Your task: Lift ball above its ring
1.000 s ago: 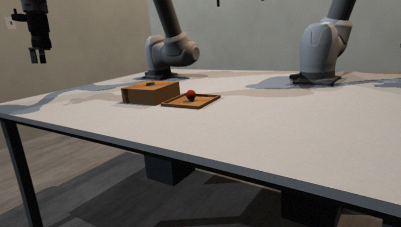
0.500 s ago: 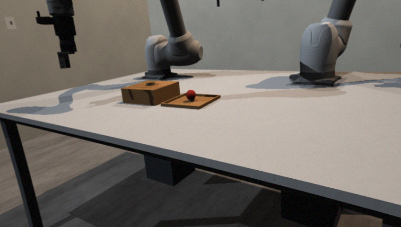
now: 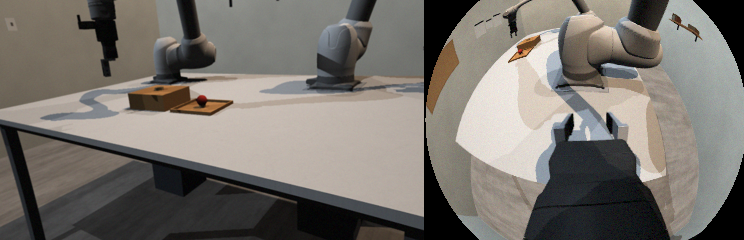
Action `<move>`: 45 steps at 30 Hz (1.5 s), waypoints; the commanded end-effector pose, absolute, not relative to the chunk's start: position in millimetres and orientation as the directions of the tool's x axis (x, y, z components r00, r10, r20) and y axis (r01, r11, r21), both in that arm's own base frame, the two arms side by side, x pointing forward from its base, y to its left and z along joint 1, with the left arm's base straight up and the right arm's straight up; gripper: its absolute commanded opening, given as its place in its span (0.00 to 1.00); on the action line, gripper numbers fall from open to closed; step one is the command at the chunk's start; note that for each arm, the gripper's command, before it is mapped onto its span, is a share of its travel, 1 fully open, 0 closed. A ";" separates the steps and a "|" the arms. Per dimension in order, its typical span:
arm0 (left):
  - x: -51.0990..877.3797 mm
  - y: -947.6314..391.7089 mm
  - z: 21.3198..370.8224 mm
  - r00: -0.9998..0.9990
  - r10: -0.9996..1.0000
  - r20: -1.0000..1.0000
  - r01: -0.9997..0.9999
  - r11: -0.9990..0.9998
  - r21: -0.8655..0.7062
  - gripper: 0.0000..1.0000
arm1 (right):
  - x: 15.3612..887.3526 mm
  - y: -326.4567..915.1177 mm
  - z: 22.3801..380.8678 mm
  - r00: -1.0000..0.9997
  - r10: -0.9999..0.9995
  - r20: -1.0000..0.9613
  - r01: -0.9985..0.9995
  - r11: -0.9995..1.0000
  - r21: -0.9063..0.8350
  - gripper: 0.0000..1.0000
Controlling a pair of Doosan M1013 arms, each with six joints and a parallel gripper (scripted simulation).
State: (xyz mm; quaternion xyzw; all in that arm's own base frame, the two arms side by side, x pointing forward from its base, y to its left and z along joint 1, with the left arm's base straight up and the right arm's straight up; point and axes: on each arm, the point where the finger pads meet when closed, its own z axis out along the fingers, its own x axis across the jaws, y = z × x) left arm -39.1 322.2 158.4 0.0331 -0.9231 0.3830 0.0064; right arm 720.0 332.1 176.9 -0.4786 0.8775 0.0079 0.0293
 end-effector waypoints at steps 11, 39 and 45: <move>-39.2 322.4 158.8 -0.998 -0.056 0.038 -0.066 0.705 -0.706 1.00 | 650.9 459.6 159.7 -0.345 -0.938 -0.036 -0.938 0.345 -0.010 1.00; -39.2 322.4 158.8 -0.998 -0.056 0.038 -0.066 0.705 -0.706 1.00 | 506.6 618.3 131.2 -0.026 -1.000 -0.001 -1.000 0.026 -0.001 1.00; -39.2 322.4 158.8 -0.998 -0.056 0.038 -0.066 0.705 -0.706 1.00 | 506.1 617.6 56.8 -0.026 -1.000 -0.001 -1.000 0.026 -0.001 1.00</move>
